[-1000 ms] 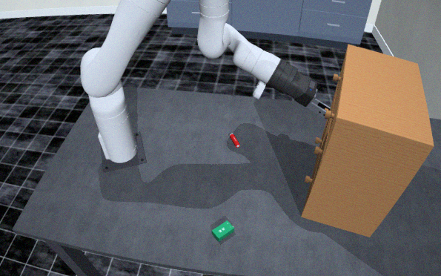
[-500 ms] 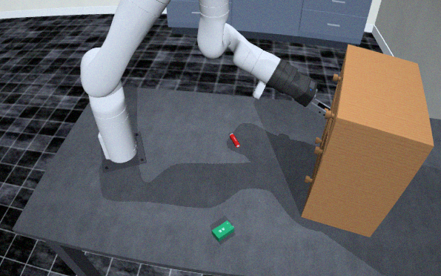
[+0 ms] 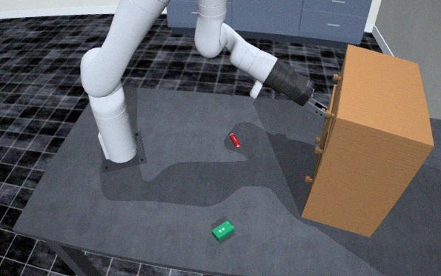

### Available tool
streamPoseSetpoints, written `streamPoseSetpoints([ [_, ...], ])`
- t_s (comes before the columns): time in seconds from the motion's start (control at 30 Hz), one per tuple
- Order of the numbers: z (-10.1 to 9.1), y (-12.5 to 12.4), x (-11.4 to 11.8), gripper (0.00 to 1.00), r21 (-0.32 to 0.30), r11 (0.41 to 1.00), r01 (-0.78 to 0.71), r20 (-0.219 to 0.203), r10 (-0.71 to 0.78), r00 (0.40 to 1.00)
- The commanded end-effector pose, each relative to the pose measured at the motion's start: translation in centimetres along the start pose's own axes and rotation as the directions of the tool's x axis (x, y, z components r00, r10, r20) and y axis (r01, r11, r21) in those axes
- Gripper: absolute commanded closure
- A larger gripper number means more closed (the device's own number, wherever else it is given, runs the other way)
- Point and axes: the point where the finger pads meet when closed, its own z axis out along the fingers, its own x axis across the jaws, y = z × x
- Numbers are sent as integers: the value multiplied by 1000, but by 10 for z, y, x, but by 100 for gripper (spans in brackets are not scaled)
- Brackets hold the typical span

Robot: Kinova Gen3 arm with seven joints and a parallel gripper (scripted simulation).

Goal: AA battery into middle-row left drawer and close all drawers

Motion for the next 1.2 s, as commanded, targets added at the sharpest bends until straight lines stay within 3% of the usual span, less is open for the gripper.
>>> streamPoseSetpoints([
  [0.0,-6,-3,-3,63,3,1000,-4,6,4,1000],
  [1.17,-46,-18,-2,63,3,1000,-2,5,2,1000],
])
